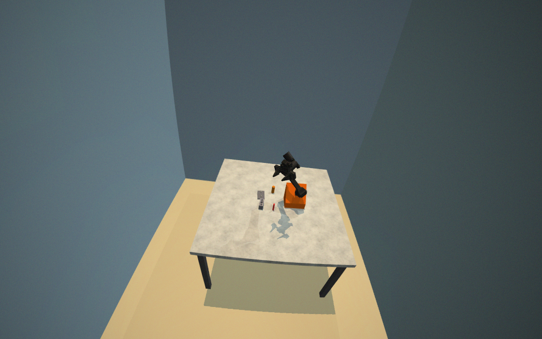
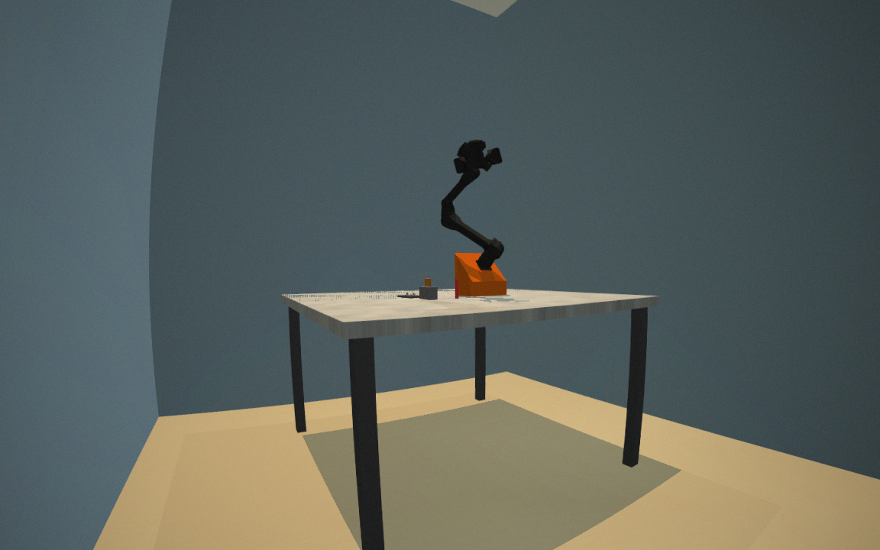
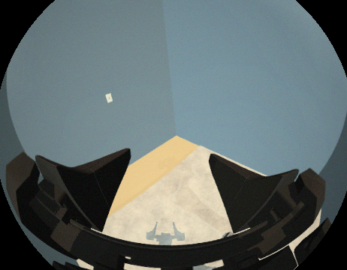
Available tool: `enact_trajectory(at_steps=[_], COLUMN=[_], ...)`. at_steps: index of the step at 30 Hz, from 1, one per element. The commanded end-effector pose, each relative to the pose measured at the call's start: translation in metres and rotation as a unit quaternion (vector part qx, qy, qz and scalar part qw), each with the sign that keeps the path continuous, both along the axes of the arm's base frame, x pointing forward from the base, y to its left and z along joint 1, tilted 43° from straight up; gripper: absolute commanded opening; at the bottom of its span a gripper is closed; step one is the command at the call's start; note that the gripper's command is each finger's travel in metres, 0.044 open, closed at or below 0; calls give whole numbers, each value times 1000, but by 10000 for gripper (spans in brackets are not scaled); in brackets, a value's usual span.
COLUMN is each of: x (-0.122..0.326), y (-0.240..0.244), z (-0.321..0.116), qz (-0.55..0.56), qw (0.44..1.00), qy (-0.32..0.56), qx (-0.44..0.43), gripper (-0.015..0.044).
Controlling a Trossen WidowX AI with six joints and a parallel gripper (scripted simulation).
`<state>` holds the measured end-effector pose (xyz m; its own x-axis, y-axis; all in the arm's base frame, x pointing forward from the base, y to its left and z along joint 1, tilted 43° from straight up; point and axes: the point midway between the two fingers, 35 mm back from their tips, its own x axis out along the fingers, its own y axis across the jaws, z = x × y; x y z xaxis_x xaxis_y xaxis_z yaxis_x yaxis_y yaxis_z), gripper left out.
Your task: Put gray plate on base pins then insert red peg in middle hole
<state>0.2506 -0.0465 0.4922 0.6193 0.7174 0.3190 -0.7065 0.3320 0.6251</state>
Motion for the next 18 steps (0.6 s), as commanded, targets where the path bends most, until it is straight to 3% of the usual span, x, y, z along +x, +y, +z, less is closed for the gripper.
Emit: enact_trajectory(at_steps=[1, 10, 18], x=[0, -55, -133], y=[0, 6, 63], z=[0, 39, 65], qz=[0, -71, -158], qw=[1000, 986, 896], qy=[0, -144, -364], qx=[0, -49, -200], gripper=[426, 440, 440])
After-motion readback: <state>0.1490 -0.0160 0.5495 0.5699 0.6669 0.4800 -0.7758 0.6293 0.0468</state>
